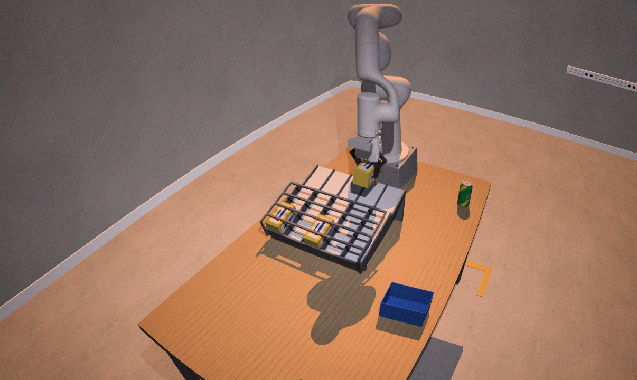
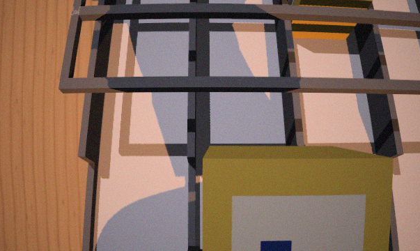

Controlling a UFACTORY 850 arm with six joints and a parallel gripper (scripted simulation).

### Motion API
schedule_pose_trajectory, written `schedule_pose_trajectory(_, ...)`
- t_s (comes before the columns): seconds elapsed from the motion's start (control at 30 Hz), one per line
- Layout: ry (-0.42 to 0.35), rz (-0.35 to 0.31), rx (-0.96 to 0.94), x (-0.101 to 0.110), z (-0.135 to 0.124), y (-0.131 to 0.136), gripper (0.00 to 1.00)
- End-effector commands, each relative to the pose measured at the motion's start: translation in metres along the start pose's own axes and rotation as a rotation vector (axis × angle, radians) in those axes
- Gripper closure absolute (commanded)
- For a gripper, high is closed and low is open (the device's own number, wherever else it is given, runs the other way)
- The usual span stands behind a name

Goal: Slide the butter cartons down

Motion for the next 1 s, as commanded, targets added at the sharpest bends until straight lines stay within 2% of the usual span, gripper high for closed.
schedule_pose_trajectory(0.0, 0.005, -0.001, 0.000, -0.010, 0.003, -0.001, 1.00)
schedule_pose_trajectory(0.37, 0.005, -0.001, 0.000, -0.010, 0.003, -0.001, 1.00)
schedule_pose_trajectory(0.4, -0.097, -0.003, 0.005, -0.020, 0.003, -0.002, 1.00)
schedule_pose_trajectory(0.93, -0.097, -0.003, 0.005, -0.020, 0.003, -0.002, 1.00)
schedule_pose_trajectory(0.97, -0.194, -0.020, 0.005, -0.021, 0.004, -0.001, 1.00)
Point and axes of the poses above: the point where the finger pads meet when closed, its own x axis back along the fingers, its own y axis across the jaws, z = x × y, the point moved 1 cm from there along x, back along the fingers, and after that the axes turned 9 degrees about -x, right-handed, at the moved point
